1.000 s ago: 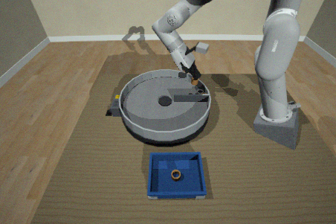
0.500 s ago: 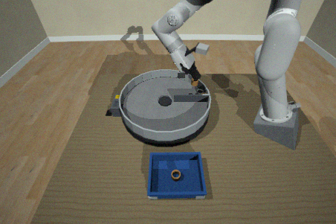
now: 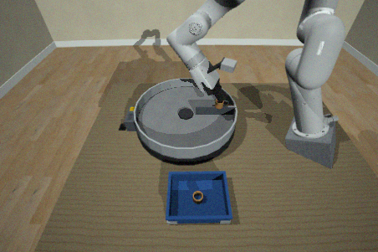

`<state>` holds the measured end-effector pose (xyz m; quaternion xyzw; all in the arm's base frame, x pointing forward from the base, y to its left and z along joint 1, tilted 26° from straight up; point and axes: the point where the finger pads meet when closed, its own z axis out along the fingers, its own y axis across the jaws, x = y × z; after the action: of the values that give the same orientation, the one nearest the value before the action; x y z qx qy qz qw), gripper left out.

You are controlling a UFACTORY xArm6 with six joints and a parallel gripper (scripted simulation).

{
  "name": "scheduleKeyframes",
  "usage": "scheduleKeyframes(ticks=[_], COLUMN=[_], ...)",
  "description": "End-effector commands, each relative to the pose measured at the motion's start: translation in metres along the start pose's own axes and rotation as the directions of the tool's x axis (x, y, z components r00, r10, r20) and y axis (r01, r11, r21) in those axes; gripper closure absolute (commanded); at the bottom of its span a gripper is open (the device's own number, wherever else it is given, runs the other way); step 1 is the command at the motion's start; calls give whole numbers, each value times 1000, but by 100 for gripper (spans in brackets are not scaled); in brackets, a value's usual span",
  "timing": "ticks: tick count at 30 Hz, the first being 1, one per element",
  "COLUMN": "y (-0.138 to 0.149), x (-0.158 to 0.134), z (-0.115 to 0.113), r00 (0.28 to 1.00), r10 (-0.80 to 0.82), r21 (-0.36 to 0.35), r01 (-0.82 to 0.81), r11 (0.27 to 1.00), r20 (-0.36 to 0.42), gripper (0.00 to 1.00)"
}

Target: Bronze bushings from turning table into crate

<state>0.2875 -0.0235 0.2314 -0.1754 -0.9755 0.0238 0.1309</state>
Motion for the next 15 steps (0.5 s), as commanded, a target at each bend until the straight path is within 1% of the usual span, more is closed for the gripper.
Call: scheduleKeyframes(ticks=[1,3,6,15], y=[41,41,73,147], x=[7,7,14,30], z=[6,6,12,25], r00=[1000,1000,1000,1000], r10=[2,2,2,2], r21=[2,2,2,2], r01=[-2,-2,-2,-2], r11=[1000,1000,1000,1000], r20=[5,5,5,5], gripper=[100,100,100,100])
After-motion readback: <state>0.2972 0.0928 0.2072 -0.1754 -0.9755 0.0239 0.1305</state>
